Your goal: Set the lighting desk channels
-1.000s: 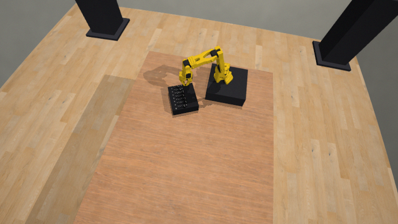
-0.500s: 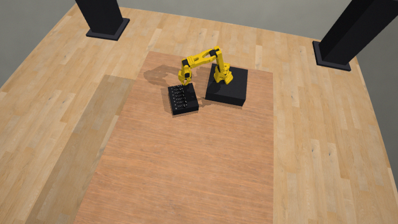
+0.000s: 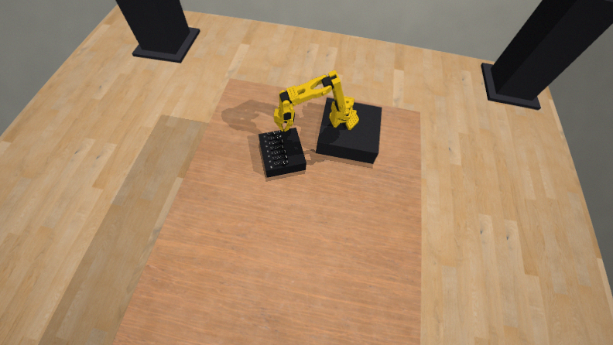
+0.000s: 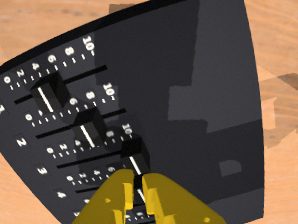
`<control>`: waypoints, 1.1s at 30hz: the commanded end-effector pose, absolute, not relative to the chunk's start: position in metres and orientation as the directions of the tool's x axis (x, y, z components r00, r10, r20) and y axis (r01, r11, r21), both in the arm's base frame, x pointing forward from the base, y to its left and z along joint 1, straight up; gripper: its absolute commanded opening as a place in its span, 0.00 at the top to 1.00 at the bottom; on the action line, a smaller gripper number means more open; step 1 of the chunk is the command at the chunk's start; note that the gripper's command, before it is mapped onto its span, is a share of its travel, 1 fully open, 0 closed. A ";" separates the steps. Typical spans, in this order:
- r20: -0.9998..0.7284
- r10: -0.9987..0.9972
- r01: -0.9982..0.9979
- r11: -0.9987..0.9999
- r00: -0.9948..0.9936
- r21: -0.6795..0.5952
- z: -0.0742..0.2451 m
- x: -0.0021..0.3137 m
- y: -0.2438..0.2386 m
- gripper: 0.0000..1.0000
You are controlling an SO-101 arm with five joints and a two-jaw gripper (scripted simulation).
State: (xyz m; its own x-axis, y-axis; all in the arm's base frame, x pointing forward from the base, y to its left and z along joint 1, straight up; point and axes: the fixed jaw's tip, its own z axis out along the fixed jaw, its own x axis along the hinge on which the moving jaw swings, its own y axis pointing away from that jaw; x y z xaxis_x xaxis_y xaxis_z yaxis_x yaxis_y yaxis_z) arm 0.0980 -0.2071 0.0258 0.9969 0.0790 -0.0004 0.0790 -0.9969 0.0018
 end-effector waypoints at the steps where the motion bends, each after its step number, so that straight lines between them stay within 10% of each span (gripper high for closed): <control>1: 0.000 0.079 0.079 -0.997 0.997 -0.001 0.023 0.097 -0.209 1.00; 33: 0.000 0.079 0.079 -0.997 0.997 -0.001 -0.001 0.097 -0.209 1.00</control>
